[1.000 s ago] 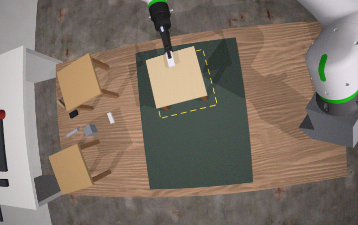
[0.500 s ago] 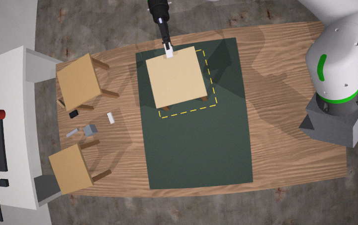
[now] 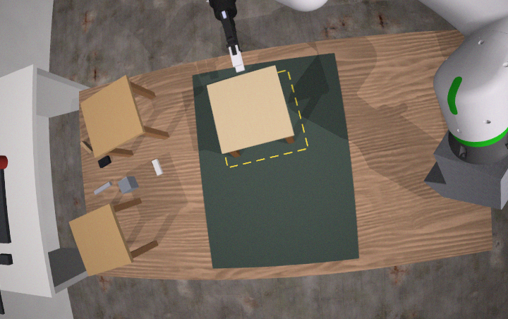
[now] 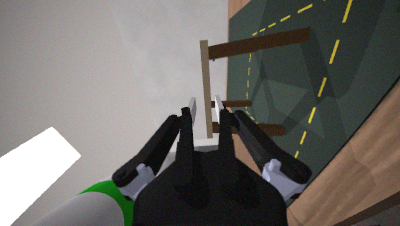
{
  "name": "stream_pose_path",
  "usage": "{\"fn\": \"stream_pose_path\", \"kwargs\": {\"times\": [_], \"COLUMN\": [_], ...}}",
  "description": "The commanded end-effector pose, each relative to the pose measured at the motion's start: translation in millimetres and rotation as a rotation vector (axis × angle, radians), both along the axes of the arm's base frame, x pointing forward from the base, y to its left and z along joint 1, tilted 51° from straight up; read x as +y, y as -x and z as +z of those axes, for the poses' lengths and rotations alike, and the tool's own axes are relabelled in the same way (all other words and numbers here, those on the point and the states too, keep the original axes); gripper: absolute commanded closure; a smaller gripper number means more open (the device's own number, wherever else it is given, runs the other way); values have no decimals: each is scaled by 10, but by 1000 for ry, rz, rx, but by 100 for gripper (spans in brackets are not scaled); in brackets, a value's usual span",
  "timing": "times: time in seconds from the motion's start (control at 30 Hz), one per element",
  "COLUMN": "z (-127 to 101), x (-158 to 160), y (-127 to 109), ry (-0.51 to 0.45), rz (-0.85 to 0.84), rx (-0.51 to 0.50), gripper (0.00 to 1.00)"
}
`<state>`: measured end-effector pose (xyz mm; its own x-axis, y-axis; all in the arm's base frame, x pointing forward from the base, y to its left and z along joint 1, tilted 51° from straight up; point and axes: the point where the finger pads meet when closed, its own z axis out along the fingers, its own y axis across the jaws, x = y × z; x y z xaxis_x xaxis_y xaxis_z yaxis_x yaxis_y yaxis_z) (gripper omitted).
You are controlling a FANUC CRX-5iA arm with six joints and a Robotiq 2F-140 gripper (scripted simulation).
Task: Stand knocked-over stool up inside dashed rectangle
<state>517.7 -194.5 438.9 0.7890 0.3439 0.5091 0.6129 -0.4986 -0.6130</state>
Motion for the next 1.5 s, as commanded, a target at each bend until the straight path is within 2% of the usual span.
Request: {"fn": "stream_pose_path", "kwargs": {"times": [0.0,0.4,1.07,1.47], "z": [31,55,502,536], "x": [-16,3,338,364], "y": [-3,20,455,488], "ry": [-1,-1,-1,-1], "rz": [5,5,5,5], "rx": [3,3,3,3], "gripper": [67,67,67,67]}}
